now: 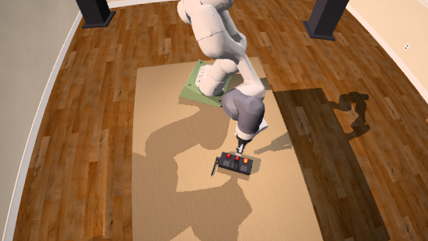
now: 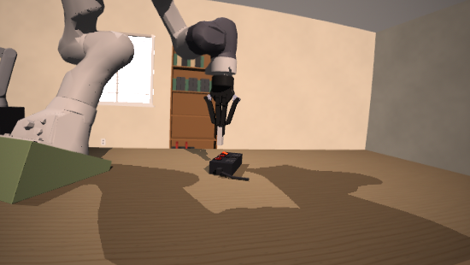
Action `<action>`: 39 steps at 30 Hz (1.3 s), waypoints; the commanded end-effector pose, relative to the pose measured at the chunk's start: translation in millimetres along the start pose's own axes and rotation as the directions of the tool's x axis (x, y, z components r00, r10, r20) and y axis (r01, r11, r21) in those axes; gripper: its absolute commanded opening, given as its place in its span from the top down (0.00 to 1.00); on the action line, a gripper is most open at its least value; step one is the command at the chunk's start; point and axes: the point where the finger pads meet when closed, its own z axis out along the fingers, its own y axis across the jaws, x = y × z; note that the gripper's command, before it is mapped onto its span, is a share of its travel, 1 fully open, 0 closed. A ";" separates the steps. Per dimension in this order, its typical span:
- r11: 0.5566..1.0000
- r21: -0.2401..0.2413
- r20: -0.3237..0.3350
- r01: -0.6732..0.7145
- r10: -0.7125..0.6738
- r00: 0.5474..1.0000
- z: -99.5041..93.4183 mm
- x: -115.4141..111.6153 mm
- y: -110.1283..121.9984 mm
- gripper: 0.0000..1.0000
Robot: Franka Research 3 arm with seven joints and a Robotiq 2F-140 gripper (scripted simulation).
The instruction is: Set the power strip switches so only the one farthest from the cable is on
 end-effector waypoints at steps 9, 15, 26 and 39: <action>1.000 0.004 0.002 0.006 -0.006 1.000 -1.0 -0.5 -0.7 1.00; 1.000 0.004 0.002 0.006 -0.006 1.000 -1.5 -0.5 -0.7 0.00; 1.000 0.004 0.002 0.006 -0.006 1.000 -26.4 -0.5 -0.6 0.00; 1.000 0.004 0.002 0.006 -0.006 1.000 -81.3 -0.3 -0.3 0.00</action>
